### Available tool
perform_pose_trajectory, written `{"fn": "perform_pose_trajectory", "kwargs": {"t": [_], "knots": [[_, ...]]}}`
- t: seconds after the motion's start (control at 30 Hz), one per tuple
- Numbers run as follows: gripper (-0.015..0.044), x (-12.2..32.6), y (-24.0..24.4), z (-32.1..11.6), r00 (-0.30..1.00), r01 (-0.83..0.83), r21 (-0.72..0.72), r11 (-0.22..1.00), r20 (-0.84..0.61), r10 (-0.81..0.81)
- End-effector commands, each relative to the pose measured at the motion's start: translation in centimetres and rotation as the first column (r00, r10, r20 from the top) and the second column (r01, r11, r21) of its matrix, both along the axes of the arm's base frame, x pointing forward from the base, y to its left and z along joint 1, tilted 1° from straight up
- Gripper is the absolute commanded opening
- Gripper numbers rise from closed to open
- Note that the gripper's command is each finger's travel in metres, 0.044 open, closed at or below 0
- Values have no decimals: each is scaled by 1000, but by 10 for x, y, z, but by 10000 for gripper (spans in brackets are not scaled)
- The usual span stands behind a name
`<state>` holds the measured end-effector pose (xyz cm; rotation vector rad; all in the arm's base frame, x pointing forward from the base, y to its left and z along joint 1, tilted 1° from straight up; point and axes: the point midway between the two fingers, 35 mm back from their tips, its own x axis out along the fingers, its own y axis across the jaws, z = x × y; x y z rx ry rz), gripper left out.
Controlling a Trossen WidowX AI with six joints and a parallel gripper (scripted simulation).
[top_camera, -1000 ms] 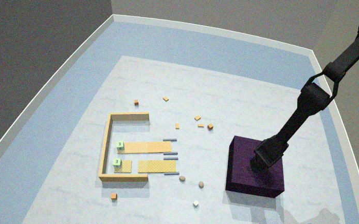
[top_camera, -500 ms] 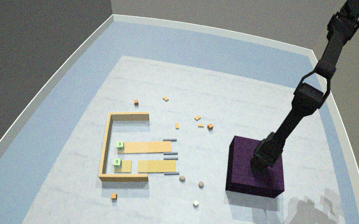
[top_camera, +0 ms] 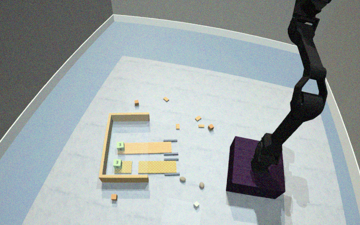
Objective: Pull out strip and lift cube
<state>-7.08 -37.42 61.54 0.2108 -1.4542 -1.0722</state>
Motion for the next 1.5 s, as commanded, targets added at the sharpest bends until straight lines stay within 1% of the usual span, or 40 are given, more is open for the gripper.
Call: {"fn": "perform_pose_trajectory", "kwargs": {"t": [0.0,0.23,0.43,0.63,0.83,0.97,1.1,1.2,1.33,1.4,1.47], "knots": [[400,44,-16,-28,996,-58,115,992,-61,66],[400,140,-29,-97,949,-157,345,925,-208,238],[400,223,-13,-161,841,-205,509,836,-346,417],[400,297,28,-228,651,-216,635,742,-472,594],[400,354,89,-297,381,-197,719,666,-570,728],[400,379,138,-343,164,-178,754,633,-611,774],[400,393,190,-389,-69,-161,772,614,-630,774],[400,395,230,-422,-245,-153,778,610,-628,739],[400,388,283,-466,-471,-153,775,613,-603,644],[400,383,299,-480,-538,-157,772,616,-590,602],[400,382,301,-481,-546,-157,772,616,-588,597]]}}
